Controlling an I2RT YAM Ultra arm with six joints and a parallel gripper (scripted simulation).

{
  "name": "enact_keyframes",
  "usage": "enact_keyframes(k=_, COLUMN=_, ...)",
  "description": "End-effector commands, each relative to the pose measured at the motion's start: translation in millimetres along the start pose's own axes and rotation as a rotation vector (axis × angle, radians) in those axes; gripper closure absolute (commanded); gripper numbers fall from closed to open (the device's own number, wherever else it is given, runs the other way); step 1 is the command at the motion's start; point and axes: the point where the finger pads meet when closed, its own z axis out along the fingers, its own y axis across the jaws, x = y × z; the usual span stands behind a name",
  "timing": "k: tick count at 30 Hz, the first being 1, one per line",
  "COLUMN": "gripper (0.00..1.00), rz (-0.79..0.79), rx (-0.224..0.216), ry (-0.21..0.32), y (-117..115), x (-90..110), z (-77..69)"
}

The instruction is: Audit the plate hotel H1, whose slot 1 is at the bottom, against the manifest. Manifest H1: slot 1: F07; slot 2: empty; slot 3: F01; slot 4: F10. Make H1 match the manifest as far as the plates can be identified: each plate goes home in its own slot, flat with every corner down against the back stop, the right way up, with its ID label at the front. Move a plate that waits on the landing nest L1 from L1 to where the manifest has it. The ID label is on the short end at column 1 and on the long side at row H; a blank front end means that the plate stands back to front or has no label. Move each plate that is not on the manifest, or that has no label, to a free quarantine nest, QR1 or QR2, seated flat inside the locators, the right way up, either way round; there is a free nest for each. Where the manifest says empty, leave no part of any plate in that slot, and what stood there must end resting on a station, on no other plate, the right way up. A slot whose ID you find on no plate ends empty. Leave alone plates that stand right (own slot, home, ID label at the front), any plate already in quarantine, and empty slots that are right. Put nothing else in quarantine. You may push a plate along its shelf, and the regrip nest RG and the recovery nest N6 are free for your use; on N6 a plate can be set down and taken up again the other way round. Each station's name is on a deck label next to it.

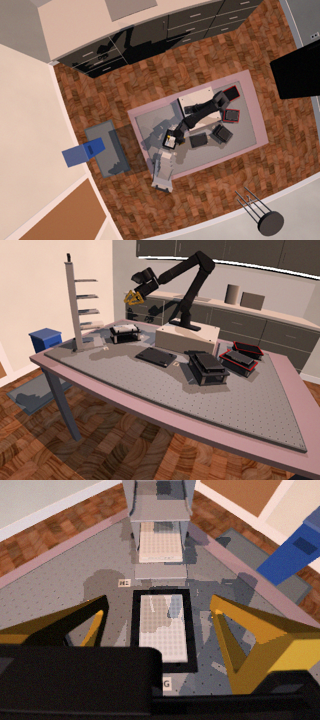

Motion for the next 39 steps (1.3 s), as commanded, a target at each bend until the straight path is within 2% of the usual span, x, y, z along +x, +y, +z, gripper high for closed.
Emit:
enact_keyframes(k=1, gripper=0.00, rz=-0.024, rx=-0.001, ry=-0.035, y=-0.9, x=-3.7, z=3.0)
enact_keyframes(k=20, gripper=0.00, rz=-0.024, rx=-0.001, ry=-0.035, y=-4.8, x=44.7, z=32.9)
enact_keyframes(k=39, gripper=0.00, rz=-0.024, rx=-0.001, ry=-0.035, y=-4.9, x=46.0, z=33.8)
